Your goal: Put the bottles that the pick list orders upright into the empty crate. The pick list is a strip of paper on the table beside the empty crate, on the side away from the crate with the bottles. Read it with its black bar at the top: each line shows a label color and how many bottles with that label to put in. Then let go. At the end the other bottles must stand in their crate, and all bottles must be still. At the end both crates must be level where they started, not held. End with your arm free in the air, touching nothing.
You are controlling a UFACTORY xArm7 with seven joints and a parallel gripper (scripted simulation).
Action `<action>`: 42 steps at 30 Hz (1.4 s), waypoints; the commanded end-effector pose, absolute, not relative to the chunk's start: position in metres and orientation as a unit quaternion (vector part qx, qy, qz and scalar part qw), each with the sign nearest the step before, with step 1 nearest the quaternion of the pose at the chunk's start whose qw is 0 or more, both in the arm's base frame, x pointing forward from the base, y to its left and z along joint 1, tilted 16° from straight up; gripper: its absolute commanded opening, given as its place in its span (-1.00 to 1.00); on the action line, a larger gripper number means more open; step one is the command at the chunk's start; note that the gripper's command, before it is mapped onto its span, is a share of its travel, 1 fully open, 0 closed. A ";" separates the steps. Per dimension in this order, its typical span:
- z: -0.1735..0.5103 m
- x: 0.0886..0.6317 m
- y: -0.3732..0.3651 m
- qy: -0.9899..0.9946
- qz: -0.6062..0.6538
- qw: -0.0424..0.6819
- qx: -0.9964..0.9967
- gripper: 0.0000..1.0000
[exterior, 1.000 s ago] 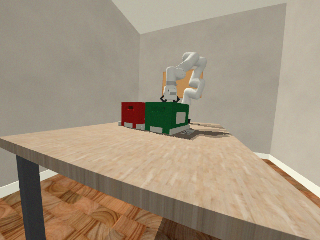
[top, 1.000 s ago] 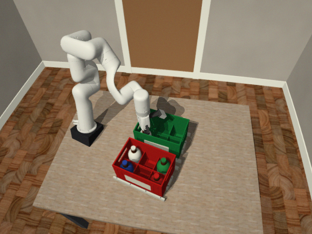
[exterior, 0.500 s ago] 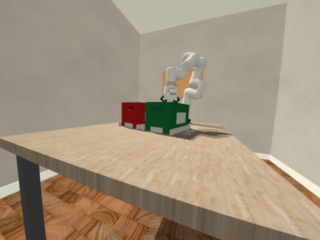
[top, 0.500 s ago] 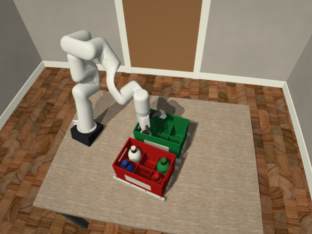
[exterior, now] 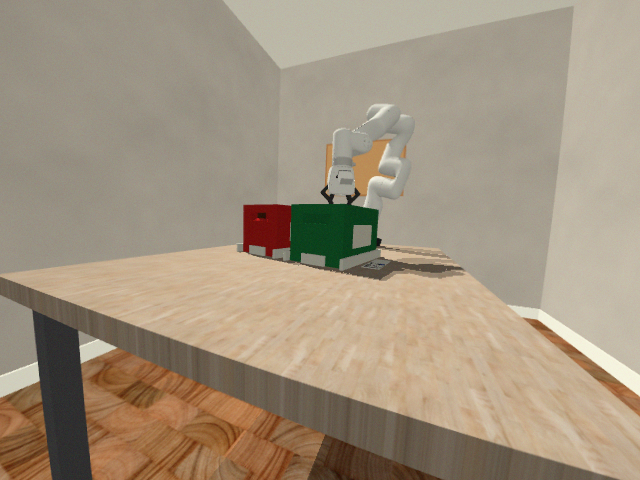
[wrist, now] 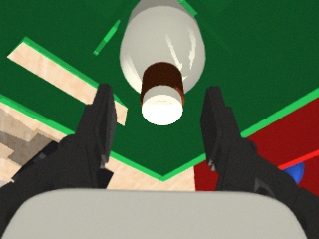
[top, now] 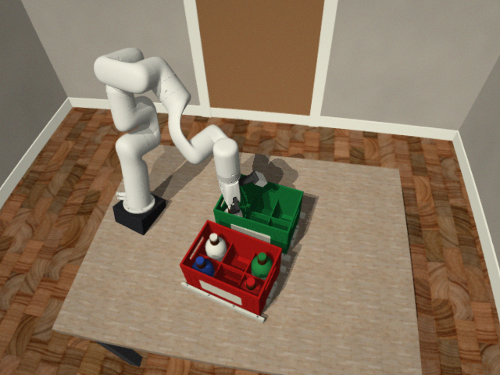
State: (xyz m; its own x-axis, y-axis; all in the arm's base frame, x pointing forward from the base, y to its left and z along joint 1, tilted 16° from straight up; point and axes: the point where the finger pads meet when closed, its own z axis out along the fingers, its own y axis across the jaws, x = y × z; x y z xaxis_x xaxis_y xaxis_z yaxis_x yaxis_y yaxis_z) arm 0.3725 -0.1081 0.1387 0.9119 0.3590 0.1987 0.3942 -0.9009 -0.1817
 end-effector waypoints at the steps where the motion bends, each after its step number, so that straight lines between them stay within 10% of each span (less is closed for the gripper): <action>1: 0.152 0.372 -0.112 -0.194 -0.082 0.109 -0.972 0.29; 42: 0.203 0.366 -0.125 -0.194 -0.082 0.109 -0.972 0.29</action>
